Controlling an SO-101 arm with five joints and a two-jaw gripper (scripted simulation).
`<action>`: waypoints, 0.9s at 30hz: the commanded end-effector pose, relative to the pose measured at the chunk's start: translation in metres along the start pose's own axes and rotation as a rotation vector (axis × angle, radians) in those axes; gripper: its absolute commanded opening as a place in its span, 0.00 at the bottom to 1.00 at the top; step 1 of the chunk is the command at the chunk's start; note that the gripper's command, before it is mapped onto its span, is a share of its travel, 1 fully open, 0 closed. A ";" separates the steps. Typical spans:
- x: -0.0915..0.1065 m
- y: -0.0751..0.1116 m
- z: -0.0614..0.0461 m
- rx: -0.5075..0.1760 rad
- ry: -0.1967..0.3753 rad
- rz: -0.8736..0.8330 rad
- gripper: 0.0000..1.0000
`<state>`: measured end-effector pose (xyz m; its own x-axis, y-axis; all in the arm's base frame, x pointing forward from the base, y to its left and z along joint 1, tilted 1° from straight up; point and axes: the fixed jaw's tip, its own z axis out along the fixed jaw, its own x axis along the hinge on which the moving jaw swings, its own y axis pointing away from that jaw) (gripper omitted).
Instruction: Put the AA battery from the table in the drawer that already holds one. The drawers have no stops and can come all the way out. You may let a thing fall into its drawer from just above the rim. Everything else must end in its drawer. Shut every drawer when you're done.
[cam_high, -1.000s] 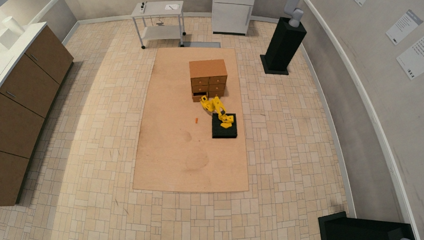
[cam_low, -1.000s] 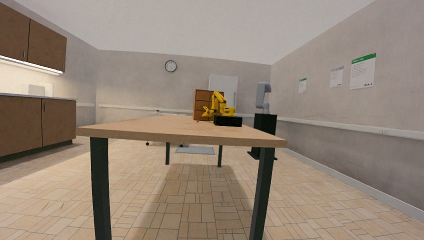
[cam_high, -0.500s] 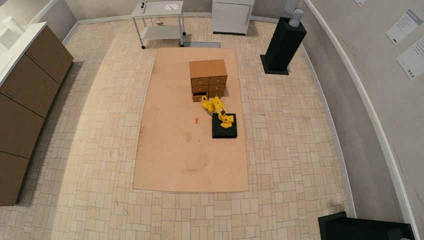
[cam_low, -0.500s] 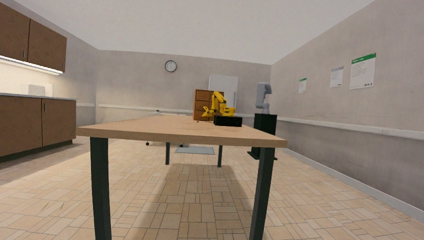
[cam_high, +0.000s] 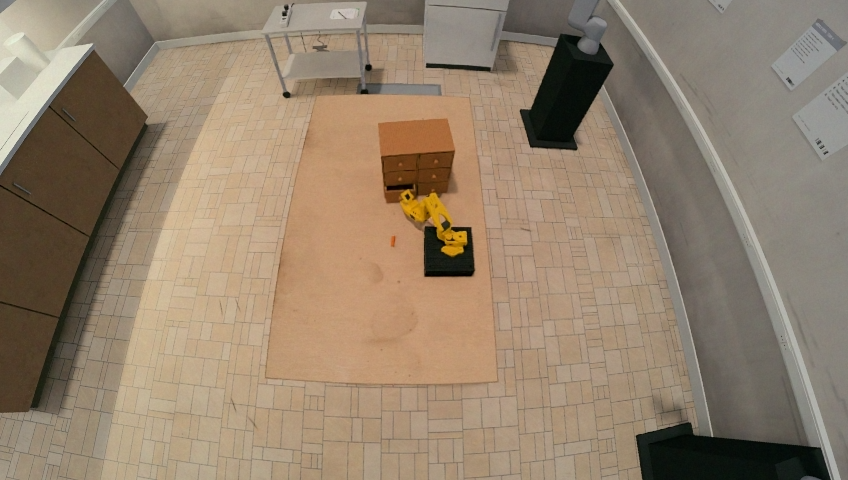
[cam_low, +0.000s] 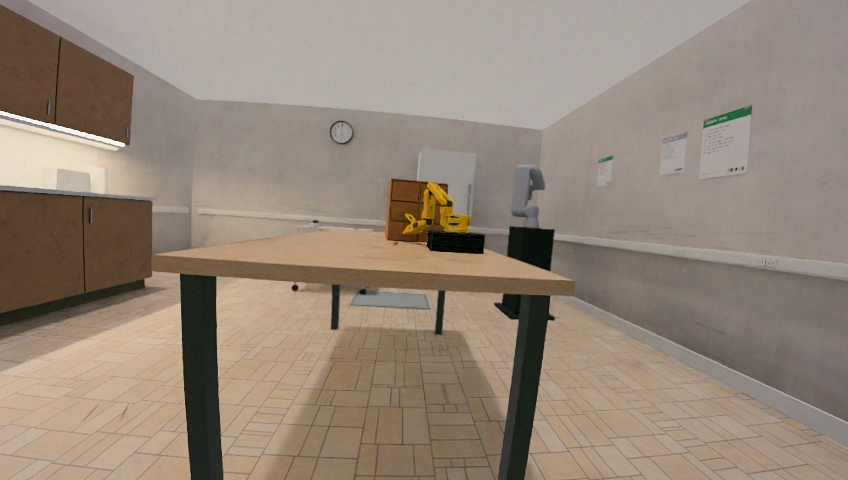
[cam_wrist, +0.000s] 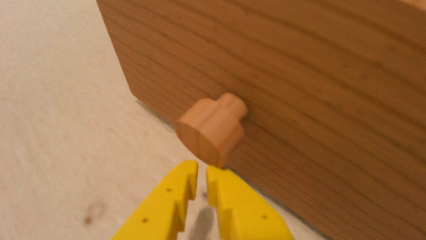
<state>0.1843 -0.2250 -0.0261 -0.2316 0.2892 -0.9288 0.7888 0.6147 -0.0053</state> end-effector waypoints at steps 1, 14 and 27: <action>-0.014 -0.001 0.008 0.004 -0.047 0.007 0.00; -0.015 -0.002 0.010 0.005 -0.047 0.006 0.00; -0.016 -0.004 0.013 0.011 -0.047 0.009 0.00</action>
<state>0.1865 -0.2318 -0.0266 -0.2331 0.2955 -0.9265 0.7938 0.6081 -0.0058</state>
